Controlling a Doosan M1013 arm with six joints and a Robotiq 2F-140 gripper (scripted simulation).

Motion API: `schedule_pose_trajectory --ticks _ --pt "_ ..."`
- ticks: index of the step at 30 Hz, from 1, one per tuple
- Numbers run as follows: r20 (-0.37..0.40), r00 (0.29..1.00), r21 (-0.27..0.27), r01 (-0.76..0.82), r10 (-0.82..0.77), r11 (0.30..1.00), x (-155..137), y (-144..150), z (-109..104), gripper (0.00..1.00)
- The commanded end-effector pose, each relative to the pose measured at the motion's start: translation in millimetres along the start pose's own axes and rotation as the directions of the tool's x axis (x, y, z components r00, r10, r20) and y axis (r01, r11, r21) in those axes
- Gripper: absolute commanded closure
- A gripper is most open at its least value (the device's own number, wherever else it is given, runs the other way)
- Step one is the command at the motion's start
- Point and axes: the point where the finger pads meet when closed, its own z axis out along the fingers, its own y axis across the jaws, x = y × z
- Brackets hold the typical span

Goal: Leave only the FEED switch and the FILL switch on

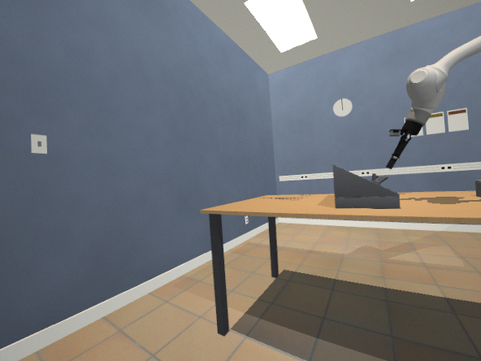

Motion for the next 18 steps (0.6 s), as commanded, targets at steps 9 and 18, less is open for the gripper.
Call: schedule_pose_trajectory --ticks 9,18 --pt "0.001 1.0 -0.002 0.0 0.0 1.0 1.2 -0.3 -37.8 0.9" --pt "0.001 1.0 -0.002 0.0 0.001 1.0 1.2 -0.3 -38.8 0.0"
